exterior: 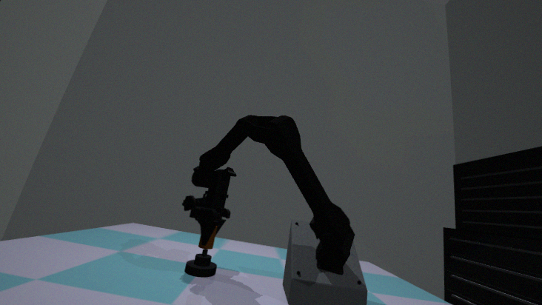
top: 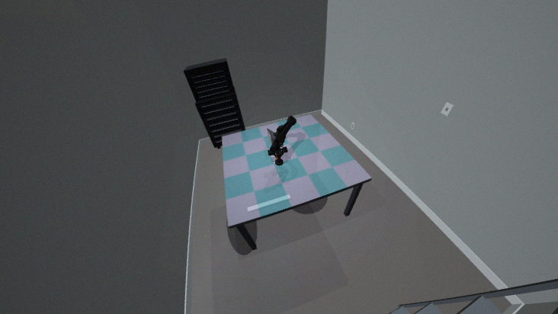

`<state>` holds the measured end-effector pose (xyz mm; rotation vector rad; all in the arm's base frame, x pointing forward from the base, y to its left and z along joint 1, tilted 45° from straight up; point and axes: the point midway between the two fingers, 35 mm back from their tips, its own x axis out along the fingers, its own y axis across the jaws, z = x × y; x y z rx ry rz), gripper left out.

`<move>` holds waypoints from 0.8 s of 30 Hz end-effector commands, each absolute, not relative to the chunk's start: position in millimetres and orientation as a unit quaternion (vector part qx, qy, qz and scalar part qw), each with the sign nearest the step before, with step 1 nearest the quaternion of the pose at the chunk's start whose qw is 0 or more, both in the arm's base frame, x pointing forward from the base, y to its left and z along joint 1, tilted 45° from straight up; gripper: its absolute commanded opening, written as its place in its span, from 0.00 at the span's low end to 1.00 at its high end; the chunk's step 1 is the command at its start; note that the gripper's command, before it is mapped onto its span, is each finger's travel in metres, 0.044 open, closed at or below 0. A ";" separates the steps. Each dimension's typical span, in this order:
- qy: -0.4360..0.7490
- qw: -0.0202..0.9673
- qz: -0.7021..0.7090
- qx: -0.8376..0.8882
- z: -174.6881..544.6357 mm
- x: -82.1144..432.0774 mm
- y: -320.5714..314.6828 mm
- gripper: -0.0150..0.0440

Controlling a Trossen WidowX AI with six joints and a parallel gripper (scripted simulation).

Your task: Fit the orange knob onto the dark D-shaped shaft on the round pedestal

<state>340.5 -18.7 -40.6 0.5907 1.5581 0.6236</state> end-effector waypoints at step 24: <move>0.680 0.629 0.273 0.260 -43.7 339.9 -14.1 0.25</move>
